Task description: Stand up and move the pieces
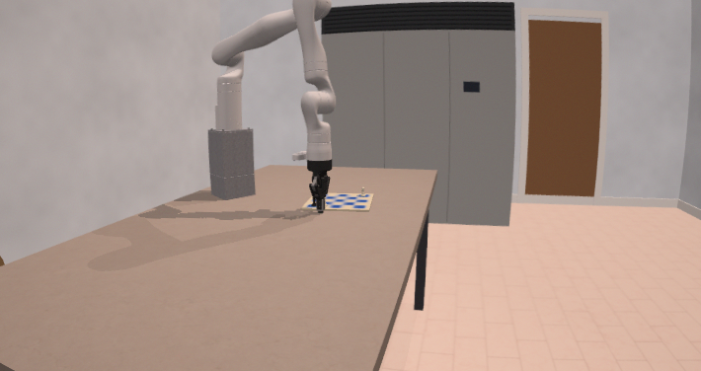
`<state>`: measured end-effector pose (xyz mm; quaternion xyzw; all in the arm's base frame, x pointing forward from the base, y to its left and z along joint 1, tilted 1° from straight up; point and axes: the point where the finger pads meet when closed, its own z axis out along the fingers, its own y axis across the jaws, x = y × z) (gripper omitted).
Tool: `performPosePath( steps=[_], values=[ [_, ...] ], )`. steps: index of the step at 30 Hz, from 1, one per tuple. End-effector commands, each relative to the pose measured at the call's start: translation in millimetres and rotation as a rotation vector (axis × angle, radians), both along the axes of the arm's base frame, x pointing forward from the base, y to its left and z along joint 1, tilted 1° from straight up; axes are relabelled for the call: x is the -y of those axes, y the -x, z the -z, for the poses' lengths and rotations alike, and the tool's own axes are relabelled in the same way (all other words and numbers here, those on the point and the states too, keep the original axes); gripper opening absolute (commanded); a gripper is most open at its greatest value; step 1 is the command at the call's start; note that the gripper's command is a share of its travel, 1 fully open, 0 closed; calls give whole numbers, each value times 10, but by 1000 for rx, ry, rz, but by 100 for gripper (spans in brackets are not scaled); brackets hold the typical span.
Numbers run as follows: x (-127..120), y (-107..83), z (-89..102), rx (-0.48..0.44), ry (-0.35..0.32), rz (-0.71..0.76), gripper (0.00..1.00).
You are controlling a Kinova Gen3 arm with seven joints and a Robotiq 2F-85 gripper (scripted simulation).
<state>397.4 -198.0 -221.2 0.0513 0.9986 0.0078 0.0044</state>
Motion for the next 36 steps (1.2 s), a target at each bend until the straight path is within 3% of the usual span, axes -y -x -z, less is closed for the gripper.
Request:
performPosePath(
  steps=[1,36],
  values=[
    [5,-8,-7,2,1,1,0],
    [9,-9,-7,1,1,13,0]
  ],
)
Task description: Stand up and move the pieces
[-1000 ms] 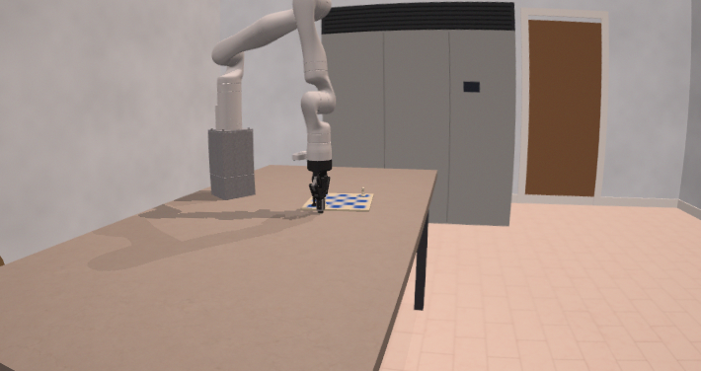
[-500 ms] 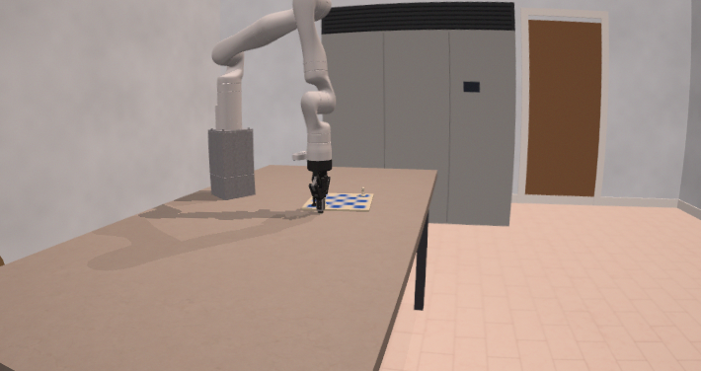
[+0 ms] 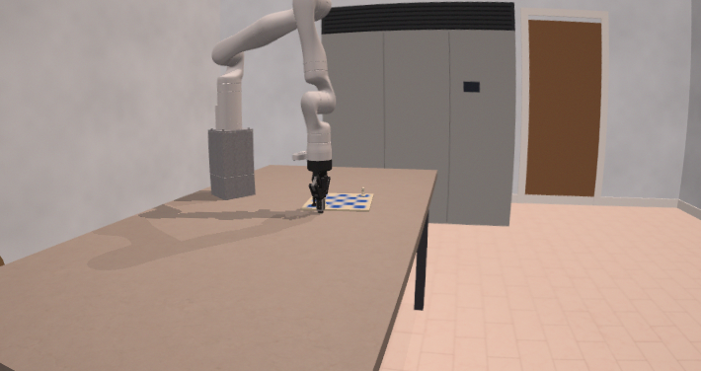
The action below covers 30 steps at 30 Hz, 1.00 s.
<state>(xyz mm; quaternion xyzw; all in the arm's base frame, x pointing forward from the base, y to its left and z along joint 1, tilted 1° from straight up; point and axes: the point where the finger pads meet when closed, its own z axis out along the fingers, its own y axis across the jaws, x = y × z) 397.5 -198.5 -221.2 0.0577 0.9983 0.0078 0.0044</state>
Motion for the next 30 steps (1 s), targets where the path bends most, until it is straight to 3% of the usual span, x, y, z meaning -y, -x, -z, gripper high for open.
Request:
performPosePath(
  steps=[1,30],
  values=[
    [4,-8,-6,2,1,0,0],
    [3,-8,21,2,1,0,0]
  ],
)
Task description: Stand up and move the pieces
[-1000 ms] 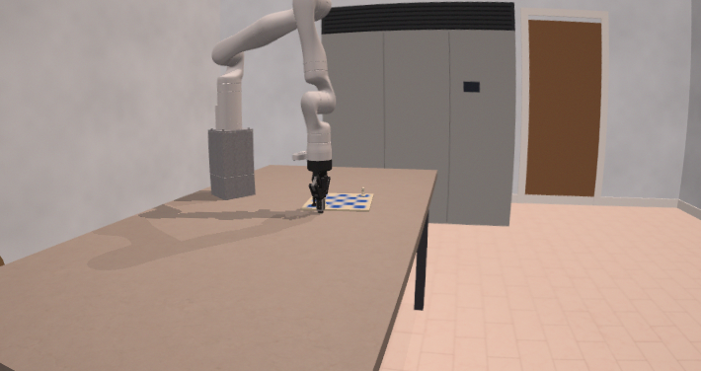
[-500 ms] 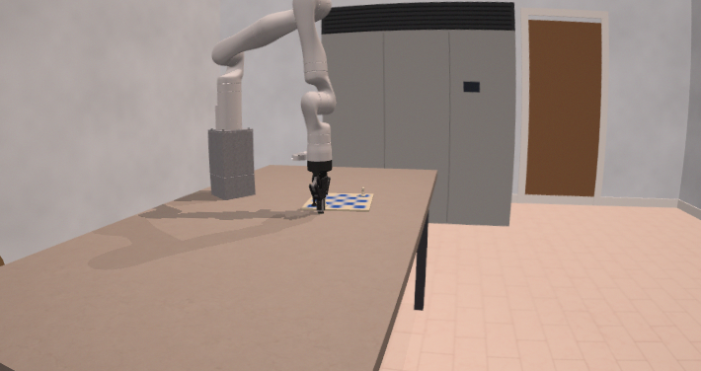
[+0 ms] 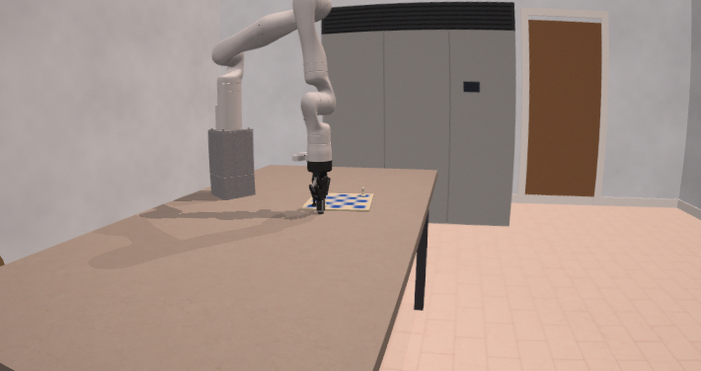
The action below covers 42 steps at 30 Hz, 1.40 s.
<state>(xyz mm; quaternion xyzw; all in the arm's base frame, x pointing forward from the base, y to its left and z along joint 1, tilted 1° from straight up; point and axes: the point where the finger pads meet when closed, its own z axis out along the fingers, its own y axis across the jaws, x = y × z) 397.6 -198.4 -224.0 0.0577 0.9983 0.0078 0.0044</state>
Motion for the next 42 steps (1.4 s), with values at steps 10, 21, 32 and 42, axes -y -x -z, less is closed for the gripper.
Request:
performPosePath(
  steps=[10,21,32,42],
  values=[
    [4,-7,-7,1,1,0,0],
    [4,-7,-7,1,1,0,0],
    [4,-7,-7,1,1,0,7],
    [4,-7,-7,1,1,0,34]
  ],
)
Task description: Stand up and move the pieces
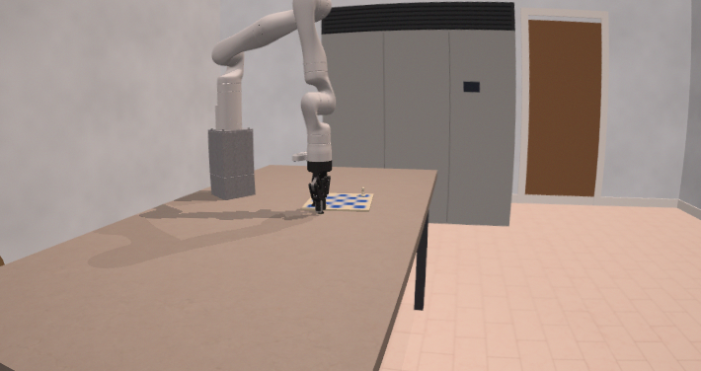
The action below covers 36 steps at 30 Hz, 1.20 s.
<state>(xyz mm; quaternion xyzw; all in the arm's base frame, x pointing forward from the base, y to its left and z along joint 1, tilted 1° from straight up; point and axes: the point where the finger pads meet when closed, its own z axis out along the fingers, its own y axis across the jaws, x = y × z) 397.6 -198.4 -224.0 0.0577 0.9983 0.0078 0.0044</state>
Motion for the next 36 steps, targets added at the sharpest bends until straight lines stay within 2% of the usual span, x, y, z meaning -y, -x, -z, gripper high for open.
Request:
performPosePath(
  steps=[1,13,20,22,31,36],
  values=[
    [4,-8,-7,2,1,0,34],
    [4,-7,-15,2,1,0,34],
    [7,-5,-196,2,1,0,34],
    [7,-5,-196,2,1,0,34],
    [13,0,-672,2,1,0,34],
    [16,2,-855,2,1,0,34]
  ],
)
